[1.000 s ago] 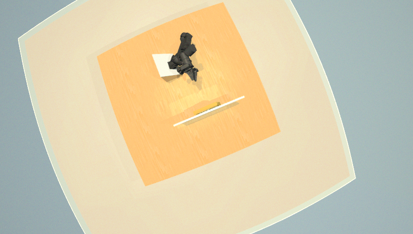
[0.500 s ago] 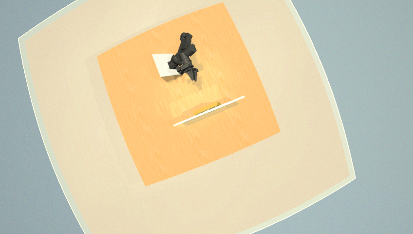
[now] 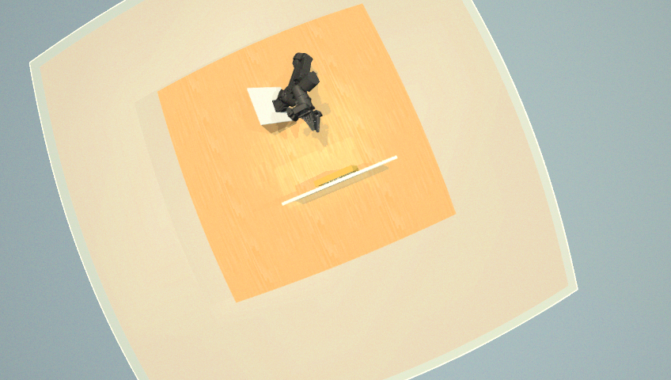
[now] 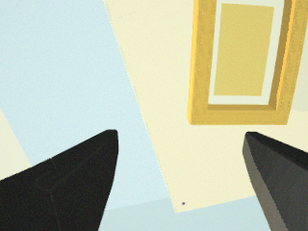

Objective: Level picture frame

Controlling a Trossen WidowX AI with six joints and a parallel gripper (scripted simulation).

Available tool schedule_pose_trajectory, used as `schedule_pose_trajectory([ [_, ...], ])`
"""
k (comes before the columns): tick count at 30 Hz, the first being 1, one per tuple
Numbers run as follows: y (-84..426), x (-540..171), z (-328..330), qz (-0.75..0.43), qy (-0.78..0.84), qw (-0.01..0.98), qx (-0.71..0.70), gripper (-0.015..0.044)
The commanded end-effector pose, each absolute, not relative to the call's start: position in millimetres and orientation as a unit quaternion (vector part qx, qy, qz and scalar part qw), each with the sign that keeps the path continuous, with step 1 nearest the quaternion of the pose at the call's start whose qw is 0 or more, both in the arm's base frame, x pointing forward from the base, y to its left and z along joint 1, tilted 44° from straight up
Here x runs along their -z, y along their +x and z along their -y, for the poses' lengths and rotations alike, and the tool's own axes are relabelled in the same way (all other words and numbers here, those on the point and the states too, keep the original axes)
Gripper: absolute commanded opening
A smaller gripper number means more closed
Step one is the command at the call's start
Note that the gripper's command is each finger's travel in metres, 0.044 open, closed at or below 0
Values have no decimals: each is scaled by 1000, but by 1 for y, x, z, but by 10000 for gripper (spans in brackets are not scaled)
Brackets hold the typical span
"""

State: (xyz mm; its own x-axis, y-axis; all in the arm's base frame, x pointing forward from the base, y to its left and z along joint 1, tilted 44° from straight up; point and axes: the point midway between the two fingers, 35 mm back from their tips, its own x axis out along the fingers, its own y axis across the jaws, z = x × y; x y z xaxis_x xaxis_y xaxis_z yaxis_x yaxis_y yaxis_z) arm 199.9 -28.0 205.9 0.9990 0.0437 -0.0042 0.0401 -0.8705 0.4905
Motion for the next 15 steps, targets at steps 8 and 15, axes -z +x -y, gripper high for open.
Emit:
schedule_pose_trajectory([
  [8,221,-203,29,-22,967,254,-5,260],
  [15,259,-189,13,-22,967,253,-8,260],
])
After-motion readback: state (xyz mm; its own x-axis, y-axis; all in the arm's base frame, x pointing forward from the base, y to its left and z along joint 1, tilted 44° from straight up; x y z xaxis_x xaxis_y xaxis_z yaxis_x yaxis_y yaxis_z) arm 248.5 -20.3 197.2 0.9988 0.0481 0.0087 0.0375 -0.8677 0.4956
